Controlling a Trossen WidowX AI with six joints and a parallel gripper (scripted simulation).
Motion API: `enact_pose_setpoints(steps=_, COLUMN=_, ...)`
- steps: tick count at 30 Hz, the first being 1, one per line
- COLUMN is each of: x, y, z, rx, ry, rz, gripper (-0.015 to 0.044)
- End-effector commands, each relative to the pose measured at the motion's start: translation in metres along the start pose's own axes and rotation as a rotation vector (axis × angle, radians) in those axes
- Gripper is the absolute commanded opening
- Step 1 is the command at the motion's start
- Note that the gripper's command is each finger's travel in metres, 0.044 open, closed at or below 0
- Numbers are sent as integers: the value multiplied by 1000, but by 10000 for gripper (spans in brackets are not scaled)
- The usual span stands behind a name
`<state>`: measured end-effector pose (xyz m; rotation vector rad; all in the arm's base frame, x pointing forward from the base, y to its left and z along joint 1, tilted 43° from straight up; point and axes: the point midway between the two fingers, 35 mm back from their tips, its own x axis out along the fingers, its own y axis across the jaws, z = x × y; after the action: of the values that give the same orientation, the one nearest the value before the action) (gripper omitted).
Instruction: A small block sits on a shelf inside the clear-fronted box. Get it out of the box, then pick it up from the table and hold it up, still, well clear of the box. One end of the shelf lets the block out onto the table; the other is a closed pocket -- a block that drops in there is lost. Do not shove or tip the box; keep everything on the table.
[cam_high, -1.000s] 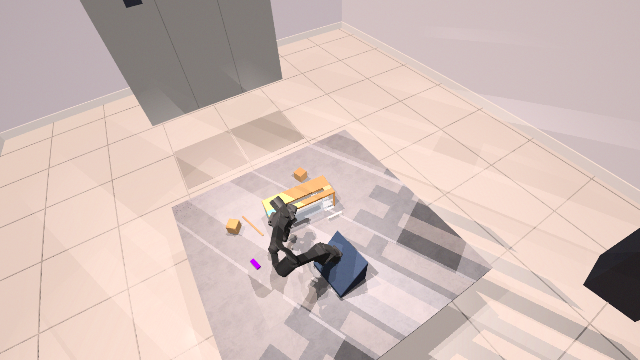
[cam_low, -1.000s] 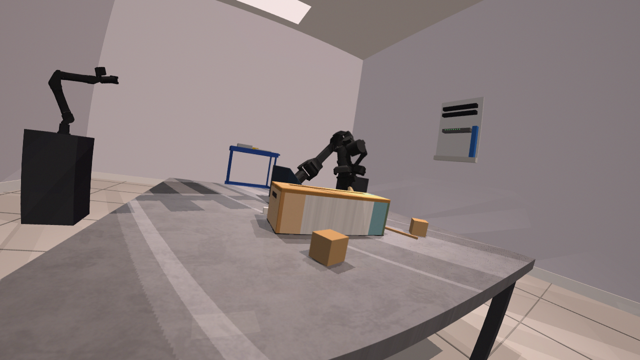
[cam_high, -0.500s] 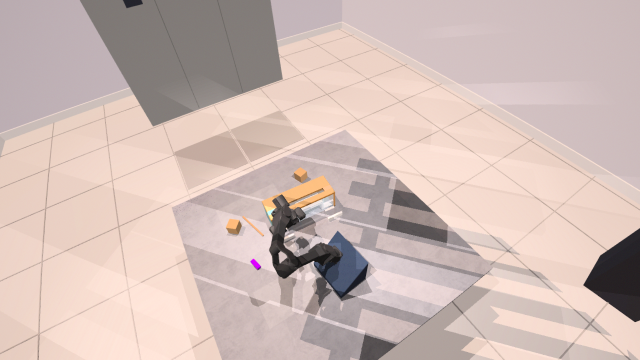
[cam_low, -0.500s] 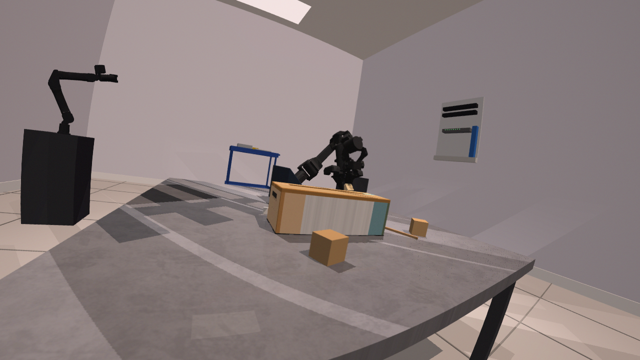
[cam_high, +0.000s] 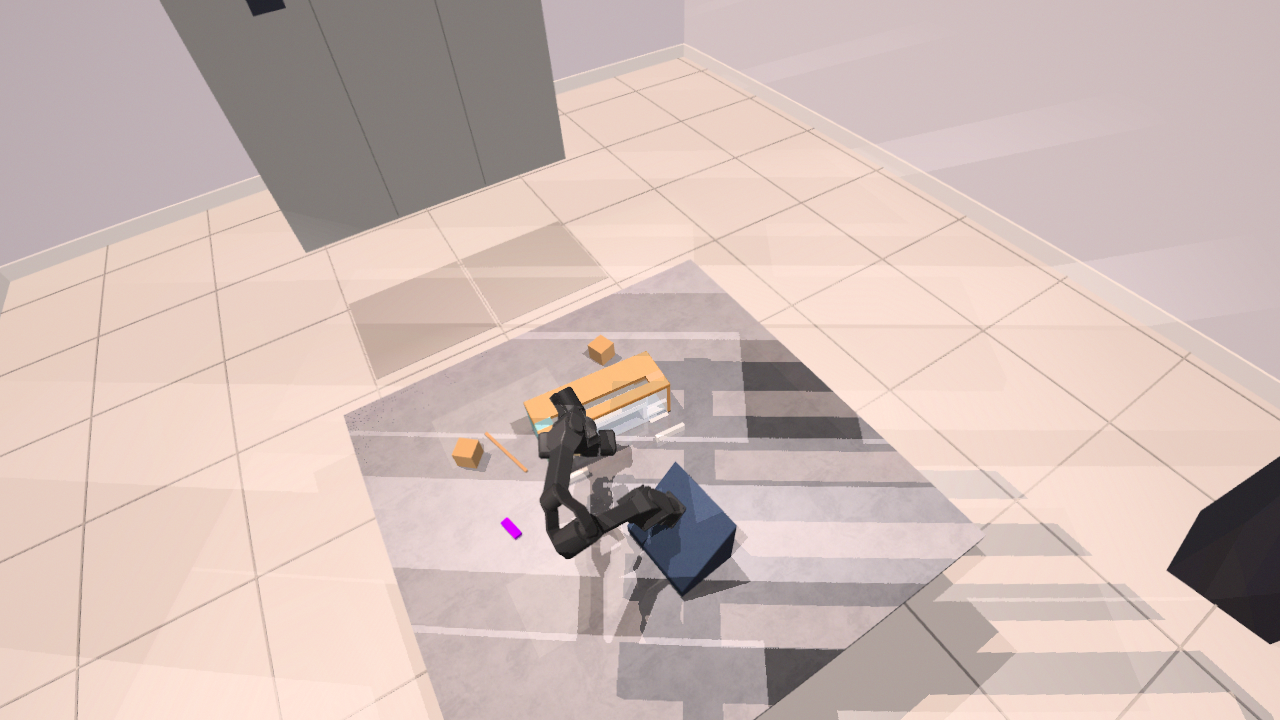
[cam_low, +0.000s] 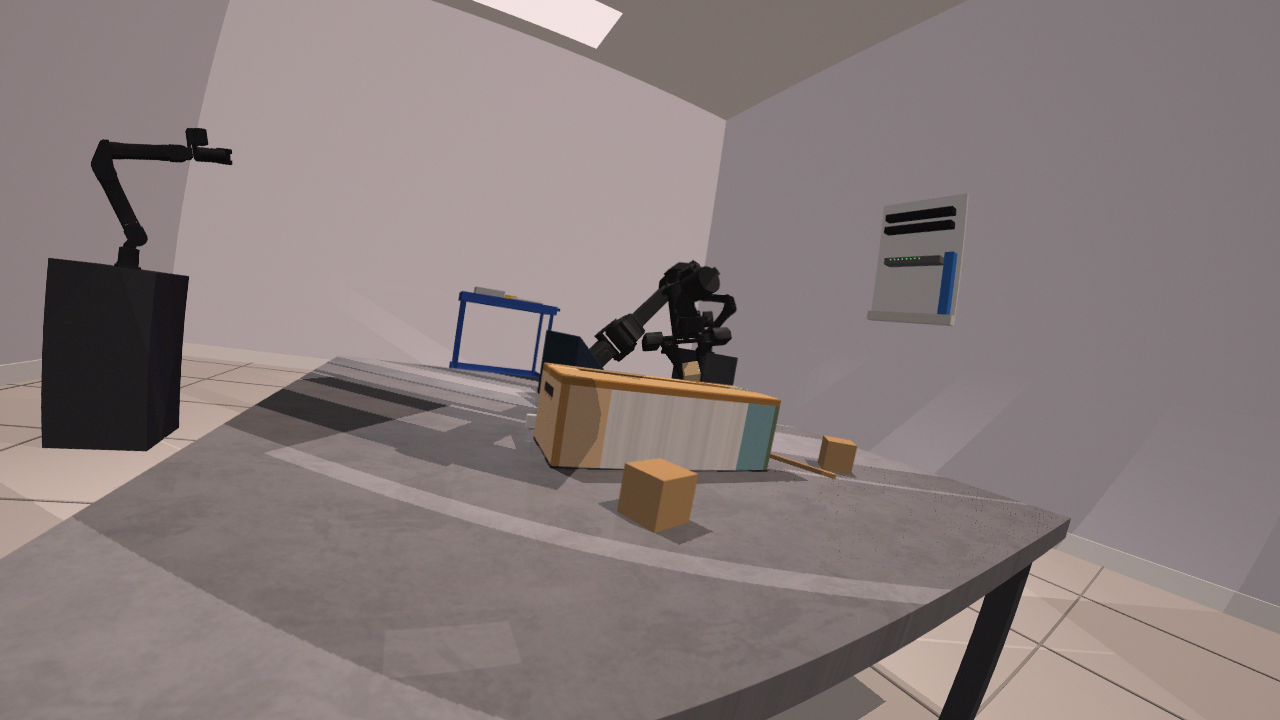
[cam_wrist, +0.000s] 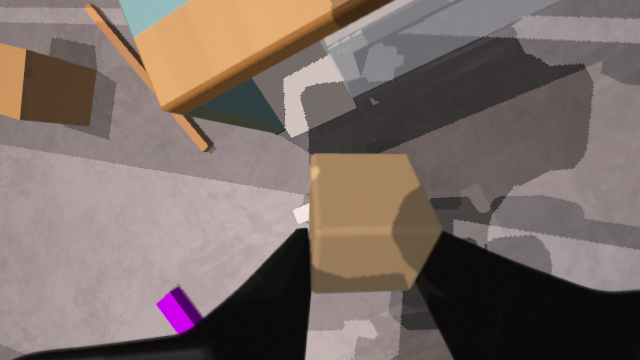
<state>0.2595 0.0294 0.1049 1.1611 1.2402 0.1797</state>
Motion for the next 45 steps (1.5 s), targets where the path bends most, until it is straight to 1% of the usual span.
enact_pose_setpoints(steps=1, x=-6, y=3, z=1, rx=168, ry=-4, rz=20, gripper=0)
enact_pose_setpoints(steps=24, x=-25, y=3, z=-4, rx=1086, ry=39, rz=73, gripper=0)
enact_pose_setpoints(steps=45, x=-42, y=5, z=-9, rx=1921, ry=126, rz=108, gripper=0)
